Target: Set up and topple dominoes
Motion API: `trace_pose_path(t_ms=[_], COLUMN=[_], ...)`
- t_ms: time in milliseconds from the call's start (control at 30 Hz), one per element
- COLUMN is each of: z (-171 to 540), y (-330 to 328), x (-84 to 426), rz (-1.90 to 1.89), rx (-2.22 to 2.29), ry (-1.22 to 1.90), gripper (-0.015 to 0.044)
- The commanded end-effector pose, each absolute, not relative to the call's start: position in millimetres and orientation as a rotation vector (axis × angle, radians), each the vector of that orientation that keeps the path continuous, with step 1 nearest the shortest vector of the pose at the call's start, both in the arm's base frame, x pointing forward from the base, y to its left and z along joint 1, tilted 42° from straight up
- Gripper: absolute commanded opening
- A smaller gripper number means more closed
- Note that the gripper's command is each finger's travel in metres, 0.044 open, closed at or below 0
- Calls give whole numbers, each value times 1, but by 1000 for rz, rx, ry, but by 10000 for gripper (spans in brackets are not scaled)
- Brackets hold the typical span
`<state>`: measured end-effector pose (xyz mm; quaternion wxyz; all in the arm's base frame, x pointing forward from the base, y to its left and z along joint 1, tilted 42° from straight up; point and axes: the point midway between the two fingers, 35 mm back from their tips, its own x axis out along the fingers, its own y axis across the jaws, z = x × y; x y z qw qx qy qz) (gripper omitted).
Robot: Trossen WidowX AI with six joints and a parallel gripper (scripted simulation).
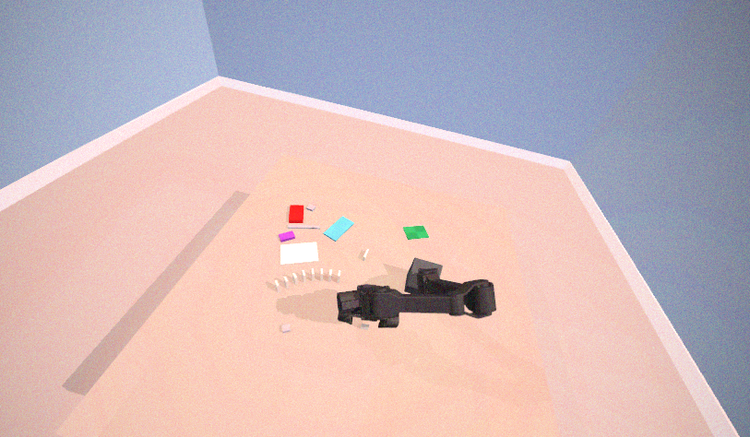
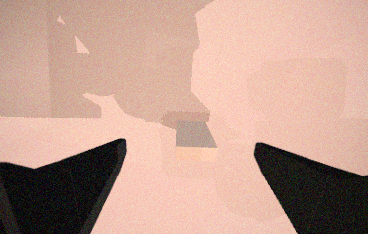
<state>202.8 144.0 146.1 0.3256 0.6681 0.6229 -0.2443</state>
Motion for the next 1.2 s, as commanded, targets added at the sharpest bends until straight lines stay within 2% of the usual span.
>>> trace_pose_path(t_ms=[0, 167, 600, 933, 1167], z=[140, 136, 136, 138, 200], y=[147, 150, 150, 148, 87], x=[202, 203, 203, 203, 202], rz=[-655, -654, -654, -656, -718], rx=[1752, 1752, 1752, 1753, 1804], ry=[1631, 1631, 1631, 1629, 1558], gripper=[440, 440, 107, 107, 107])
